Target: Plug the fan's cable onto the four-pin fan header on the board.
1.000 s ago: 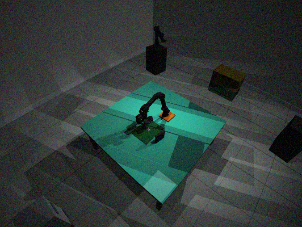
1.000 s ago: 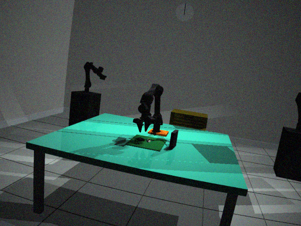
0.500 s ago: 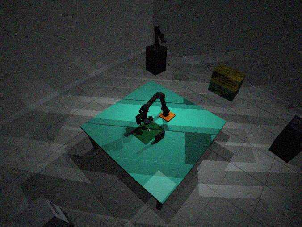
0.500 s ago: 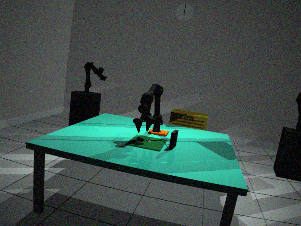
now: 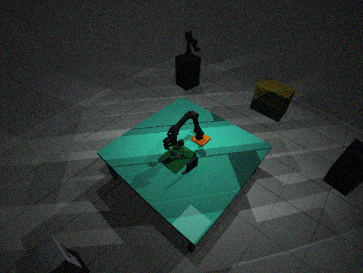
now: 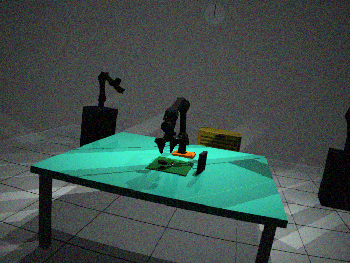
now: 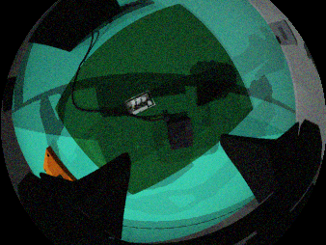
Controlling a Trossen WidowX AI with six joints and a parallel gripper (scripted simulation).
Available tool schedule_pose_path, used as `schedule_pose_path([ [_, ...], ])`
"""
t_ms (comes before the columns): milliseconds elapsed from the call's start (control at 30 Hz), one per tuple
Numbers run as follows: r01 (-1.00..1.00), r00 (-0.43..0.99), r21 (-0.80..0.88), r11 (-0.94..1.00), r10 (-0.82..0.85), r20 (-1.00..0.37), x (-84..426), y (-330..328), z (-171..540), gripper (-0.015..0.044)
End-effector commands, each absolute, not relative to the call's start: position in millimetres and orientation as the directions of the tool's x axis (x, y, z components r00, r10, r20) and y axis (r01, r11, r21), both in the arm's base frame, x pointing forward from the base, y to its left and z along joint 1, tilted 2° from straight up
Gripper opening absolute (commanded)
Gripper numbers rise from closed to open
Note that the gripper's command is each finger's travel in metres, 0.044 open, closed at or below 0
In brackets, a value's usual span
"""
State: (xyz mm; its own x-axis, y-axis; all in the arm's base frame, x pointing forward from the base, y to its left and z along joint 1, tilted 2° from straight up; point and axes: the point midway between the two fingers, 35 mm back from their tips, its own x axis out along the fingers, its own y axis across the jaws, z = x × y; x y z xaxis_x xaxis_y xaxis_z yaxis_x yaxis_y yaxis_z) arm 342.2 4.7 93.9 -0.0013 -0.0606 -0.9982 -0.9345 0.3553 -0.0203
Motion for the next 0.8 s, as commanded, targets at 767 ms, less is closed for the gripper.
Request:
schedule_pose_path([
  [767, -0.937, -0.071, -0.023, 0.349, -0.254, -0.965, 356.1, 4.9, 69.4, 0.0210],
])
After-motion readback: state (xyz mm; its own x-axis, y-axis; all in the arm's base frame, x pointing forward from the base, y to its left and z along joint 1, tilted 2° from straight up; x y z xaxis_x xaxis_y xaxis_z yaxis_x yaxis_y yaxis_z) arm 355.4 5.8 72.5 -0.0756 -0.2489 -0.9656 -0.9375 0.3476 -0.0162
